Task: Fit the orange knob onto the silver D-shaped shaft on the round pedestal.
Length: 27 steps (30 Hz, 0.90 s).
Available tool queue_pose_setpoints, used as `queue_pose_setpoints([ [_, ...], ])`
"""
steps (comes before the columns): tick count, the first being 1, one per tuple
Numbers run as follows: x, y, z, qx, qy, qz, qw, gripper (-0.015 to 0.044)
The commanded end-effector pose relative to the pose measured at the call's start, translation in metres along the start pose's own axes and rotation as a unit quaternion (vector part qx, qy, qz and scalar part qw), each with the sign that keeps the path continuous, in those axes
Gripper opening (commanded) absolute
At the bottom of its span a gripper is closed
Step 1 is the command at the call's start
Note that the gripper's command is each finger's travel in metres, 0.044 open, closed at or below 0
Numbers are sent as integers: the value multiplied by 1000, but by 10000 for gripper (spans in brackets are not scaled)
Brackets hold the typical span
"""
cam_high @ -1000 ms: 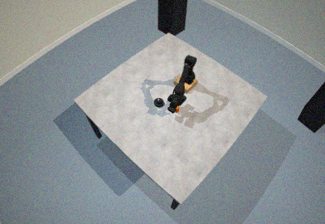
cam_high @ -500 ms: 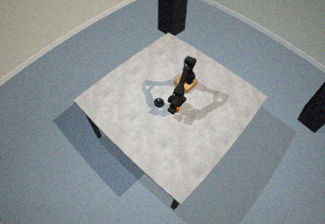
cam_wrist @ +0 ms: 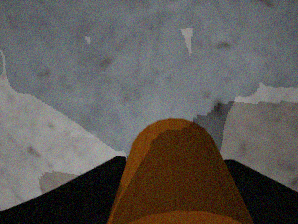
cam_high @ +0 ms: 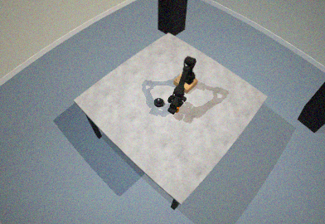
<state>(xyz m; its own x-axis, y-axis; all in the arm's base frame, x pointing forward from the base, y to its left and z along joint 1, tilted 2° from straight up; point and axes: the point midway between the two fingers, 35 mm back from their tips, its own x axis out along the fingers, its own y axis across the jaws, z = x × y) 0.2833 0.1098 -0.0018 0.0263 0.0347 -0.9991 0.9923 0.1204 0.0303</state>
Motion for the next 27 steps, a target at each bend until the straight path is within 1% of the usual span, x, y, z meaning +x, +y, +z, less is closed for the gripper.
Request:
queue_pose_setpoints([
  [1, -9, 3, -1, 0, 2, 2, 1000, 0],
  [27, -87, 10, -2, 0, 2, 3, 1000, 0],
])
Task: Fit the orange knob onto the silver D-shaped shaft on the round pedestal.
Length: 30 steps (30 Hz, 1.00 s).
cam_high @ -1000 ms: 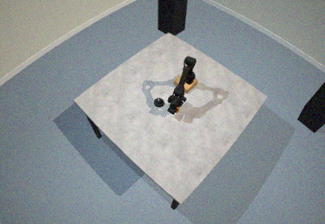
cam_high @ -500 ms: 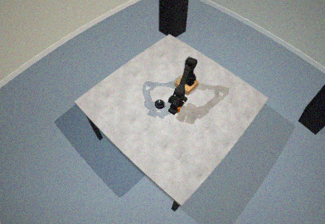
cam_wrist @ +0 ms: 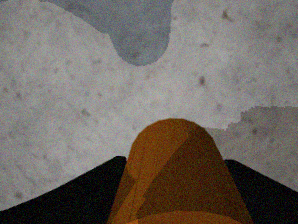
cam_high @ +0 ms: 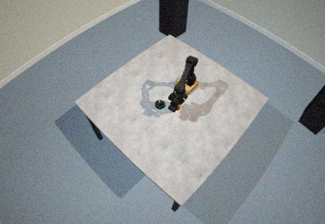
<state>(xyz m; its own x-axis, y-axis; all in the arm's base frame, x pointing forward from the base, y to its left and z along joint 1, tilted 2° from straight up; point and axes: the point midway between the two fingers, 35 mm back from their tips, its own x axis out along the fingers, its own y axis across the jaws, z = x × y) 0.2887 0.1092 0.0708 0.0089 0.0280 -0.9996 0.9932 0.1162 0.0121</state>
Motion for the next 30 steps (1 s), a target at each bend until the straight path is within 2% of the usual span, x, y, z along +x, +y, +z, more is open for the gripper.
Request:
queue_pose_setpoints([
  [1, -18, 3, -1, -3, 4, 12, 1000, 0],
  [17, -67, -2, 1, -2, 4, 11, 1000, 0],
  [30, -61, 5, 19, -2, 3, 12, 1000, 0],
])
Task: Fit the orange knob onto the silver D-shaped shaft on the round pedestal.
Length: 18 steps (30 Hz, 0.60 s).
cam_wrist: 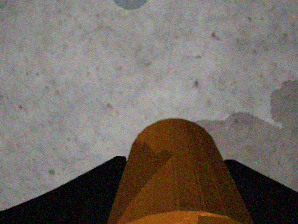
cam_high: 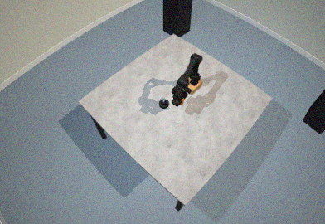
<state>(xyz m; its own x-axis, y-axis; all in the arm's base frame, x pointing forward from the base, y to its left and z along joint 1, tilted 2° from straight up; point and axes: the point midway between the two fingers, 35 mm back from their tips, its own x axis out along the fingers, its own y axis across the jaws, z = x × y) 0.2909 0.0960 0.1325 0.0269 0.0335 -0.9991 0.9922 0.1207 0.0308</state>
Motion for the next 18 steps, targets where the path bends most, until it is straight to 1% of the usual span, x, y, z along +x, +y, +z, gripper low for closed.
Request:
queue_pose_setpoints([
  [1, 2, 5, 10, 0, 1, 2, 1000, 0],
  [18, 18, 20, 59, 0, -1, 3, 1000, 0],
])
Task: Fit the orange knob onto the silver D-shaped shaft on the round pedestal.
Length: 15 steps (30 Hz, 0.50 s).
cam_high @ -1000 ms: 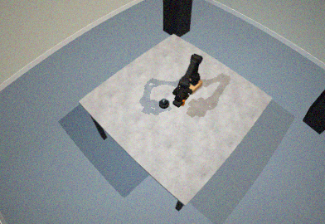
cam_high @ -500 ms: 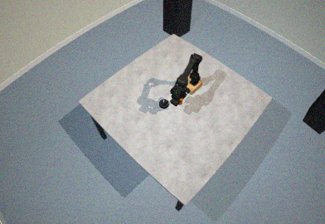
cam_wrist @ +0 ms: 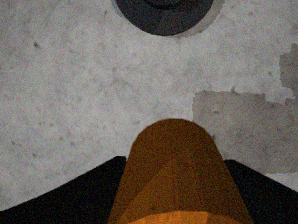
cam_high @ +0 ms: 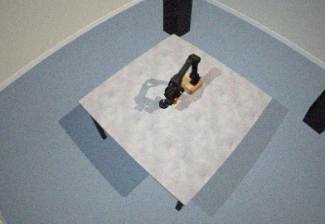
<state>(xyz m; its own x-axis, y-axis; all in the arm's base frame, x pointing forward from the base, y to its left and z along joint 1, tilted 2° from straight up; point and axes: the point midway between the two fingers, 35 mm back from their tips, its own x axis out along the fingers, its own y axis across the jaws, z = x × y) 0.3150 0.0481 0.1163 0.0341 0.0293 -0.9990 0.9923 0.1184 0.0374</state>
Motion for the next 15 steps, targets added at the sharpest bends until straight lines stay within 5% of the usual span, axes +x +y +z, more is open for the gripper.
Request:
queue_pose_setpoints([
  [1, 4, 3, 11, -1, 1, 0, 1000, 0],
  [15, 18, 8, 54, -1, 0, 0, 1000, 0],
])
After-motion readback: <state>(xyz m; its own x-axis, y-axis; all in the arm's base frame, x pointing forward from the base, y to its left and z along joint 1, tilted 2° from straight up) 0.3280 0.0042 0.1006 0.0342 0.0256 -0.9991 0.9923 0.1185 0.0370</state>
